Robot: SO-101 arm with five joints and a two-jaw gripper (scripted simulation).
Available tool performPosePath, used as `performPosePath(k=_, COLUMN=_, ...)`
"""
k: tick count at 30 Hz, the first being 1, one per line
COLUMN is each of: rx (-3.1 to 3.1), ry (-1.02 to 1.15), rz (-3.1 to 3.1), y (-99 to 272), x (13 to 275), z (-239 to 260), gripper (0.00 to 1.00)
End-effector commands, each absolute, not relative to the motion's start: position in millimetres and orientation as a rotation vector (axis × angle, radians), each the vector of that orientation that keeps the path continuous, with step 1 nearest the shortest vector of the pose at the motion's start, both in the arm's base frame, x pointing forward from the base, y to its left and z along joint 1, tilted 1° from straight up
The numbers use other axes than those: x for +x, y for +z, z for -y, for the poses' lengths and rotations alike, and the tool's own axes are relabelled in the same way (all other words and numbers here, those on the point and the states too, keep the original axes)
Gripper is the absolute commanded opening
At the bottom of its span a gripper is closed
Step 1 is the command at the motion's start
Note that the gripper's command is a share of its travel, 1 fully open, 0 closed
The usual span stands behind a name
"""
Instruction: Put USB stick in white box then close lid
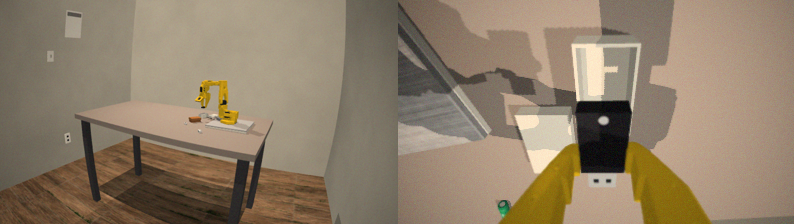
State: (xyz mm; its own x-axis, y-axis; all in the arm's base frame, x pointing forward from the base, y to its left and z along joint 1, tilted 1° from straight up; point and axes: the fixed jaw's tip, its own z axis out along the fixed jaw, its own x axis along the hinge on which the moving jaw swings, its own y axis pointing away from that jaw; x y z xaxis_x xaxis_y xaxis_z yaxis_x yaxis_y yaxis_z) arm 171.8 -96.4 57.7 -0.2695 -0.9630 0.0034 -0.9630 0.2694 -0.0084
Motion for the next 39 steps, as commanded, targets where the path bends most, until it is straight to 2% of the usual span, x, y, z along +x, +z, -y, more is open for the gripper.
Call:
performPosePath(k=1, rx=-1.901, ry=-0.019, rz=-2.494, y=59, x=173, z=95, gripper=0.08)
performPosePath(k=19, rx=-1.901, ry=-0.019, rz=-2.494, y=57, x=173, z=95, gripper=0.08)
performPosePath(k=39, rx=-1.901, ry=-0.019, rz=-2.494, y=37, x=174, z=96, gripper=0.08)
